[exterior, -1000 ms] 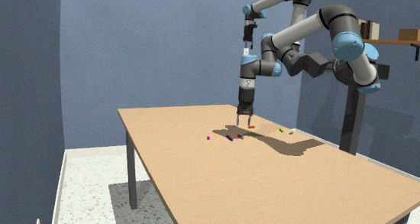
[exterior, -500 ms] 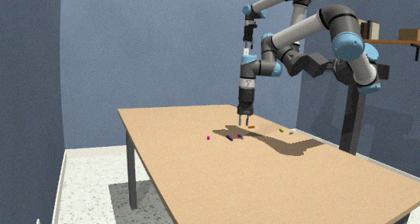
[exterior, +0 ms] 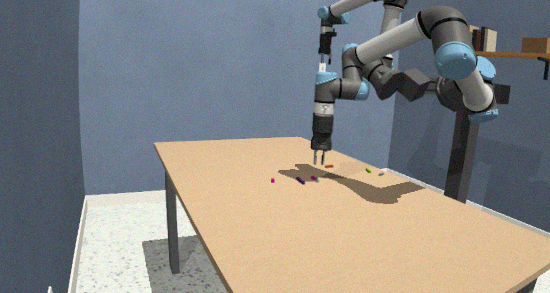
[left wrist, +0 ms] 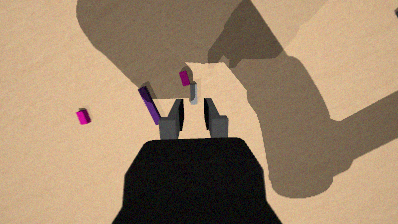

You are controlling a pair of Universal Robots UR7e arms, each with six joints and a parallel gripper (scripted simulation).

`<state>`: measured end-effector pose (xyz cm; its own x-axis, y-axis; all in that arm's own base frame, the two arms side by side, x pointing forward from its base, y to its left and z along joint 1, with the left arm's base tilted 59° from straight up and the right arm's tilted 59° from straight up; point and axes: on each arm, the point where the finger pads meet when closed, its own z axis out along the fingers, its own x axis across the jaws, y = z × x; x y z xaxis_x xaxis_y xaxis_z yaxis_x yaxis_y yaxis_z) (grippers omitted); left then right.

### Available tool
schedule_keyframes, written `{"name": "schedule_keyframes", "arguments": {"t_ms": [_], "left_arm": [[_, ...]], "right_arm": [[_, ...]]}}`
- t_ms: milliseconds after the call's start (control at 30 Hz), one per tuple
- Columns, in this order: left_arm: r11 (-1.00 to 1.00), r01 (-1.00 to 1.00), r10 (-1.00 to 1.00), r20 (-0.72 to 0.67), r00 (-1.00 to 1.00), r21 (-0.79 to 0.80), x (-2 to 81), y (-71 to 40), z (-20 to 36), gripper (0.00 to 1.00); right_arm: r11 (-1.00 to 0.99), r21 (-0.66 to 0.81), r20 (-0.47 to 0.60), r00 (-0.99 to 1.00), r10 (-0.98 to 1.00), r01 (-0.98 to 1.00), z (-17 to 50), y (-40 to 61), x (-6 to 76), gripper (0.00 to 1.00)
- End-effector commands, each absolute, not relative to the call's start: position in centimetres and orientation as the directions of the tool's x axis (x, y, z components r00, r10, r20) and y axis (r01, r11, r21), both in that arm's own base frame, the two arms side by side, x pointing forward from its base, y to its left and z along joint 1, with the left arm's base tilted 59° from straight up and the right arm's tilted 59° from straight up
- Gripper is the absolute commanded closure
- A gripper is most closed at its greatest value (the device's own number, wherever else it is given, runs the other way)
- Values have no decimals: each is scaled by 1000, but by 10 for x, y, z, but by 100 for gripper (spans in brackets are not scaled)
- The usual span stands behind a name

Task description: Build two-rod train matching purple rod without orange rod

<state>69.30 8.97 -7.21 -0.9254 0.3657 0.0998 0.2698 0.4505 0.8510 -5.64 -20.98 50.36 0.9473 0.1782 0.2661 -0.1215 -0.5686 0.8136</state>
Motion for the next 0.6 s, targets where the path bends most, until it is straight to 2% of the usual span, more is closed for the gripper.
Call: {"name": "schedule_keyframes", "arguments": {"t_ms": [0, 567], "left_arm": [[451, 269, 367, 99, -925, 851, 694, 90, -72, 46], [451, 269, 367, 99, -925, 851, 698, 102, -80, 46]], "right_arm": [[-567, 814, 266, 947, 178, -122, 504, -210, -57, 0], [-567, 814, 266, 947, 178, -122, 504, -210, -57, 0]]}}
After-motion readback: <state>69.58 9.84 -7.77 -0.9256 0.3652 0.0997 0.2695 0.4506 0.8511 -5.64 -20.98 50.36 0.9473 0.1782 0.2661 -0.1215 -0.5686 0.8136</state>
